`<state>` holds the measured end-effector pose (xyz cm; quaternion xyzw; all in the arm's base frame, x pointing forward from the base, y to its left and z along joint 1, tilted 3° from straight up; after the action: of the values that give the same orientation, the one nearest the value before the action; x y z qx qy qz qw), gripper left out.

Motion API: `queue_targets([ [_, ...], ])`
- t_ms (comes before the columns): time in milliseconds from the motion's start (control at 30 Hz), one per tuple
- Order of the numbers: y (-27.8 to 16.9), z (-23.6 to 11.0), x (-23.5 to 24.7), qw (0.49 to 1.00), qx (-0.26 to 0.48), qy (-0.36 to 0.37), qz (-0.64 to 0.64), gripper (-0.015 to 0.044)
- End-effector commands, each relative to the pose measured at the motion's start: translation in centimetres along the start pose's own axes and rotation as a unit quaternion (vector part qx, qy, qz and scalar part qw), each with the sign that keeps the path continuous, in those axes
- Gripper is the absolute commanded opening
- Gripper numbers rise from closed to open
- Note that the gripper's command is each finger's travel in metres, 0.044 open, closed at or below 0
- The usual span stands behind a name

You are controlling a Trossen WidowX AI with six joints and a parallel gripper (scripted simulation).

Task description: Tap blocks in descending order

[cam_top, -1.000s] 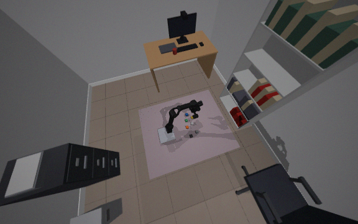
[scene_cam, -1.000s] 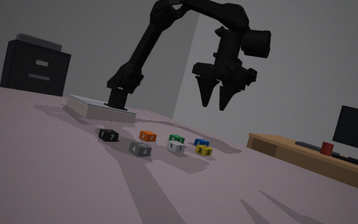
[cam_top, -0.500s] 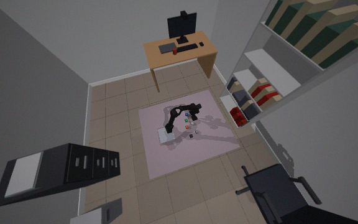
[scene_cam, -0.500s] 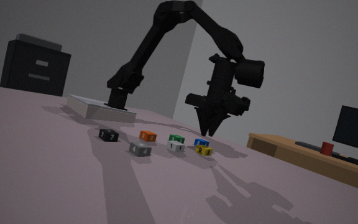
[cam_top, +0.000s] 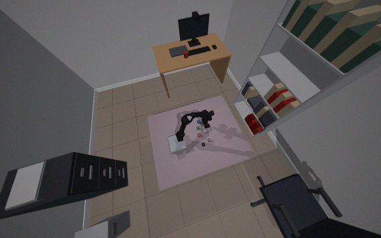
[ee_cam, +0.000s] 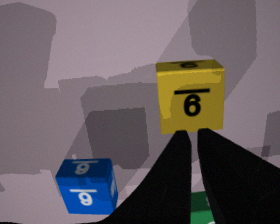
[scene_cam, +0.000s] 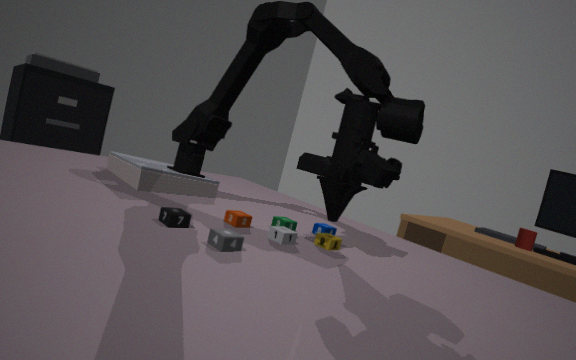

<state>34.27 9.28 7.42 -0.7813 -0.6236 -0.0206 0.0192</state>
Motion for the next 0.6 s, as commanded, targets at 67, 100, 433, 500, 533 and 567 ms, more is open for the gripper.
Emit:
queue_targets([
  [67,0.0,1.0,0.0,1.000,0.002,-0.001,0.003,0.0020],
  [100,0.0,1.1,0.0,1.000,0.002,-0.001,0.003,0.0020],
  [433,-0.1,2.7,0.0,1.000,0.002,-0.001,0.003,0.0020],
  [500,-0.1,2.9,0.0,1.000,0.002,-0.001,0.003,0.0020],
  [533,-0.1,3.0,0.0,1.000,0.002,-0.001,0.003,0.0020],
  [567,-0.1,3.0,0.0,1.000,0.002,-0.001,0.003,0.0020],
])
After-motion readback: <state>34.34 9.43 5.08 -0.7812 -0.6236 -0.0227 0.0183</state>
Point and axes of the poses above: the point midway between the two fingers, 35 mm back from their tips, its own z axis out along the fingers, its own x axis across the jaws, y = z × x, the point moved 3 cm from there along -z, back along the fingers, and after that the axes turned 14 degrees about z, right-handed, at the moved point
